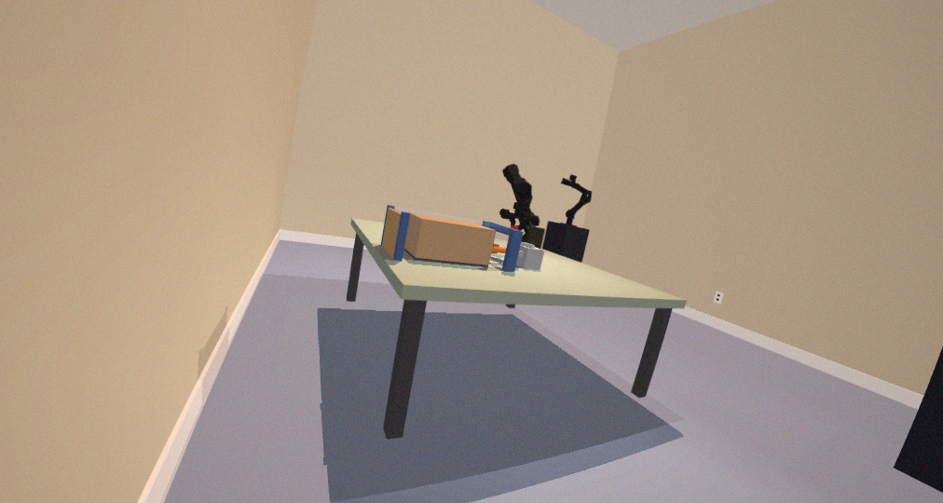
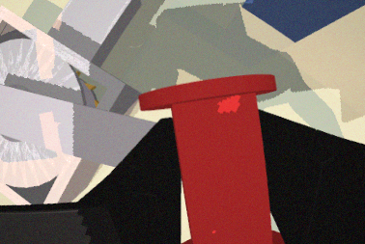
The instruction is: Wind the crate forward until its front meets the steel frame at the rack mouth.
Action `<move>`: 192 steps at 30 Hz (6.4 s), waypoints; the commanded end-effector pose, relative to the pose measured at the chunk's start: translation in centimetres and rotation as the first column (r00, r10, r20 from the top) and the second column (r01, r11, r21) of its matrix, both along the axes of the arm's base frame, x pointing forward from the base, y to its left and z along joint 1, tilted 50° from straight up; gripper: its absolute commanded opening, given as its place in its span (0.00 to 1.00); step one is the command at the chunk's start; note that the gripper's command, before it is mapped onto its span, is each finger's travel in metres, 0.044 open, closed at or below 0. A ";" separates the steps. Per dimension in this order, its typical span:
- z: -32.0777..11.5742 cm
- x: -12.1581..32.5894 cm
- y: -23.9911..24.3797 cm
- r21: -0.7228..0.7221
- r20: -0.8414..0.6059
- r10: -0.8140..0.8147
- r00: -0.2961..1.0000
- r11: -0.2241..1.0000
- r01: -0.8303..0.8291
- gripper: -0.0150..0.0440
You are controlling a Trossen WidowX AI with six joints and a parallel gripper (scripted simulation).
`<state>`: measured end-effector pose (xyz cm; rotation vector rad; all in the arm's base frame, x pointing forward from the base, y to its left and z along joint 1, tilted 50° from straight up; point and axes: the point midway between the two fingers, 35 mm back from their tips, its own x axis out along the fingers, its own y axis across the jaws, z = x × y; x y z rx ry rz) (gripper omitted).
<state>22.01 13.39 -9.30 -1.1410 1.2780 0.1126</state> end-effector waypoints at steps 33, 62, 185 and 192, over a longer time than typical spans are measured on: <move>-1.8 3.7 1.5 0.007 0.017 -0.012 1.000 1.000 0.012 0.25; -3.5 5.4 3.1 0.008 0.019 -0.012 1.000 1.000 0.012 0.25; -12.1 3.6 11.0 0.018 0.019 -0.012 1.000 1.000 0.012 0.25; -12.4 3.1 11.3 0.018 0.019 -0.012 1.000 1.000 0.012 0.25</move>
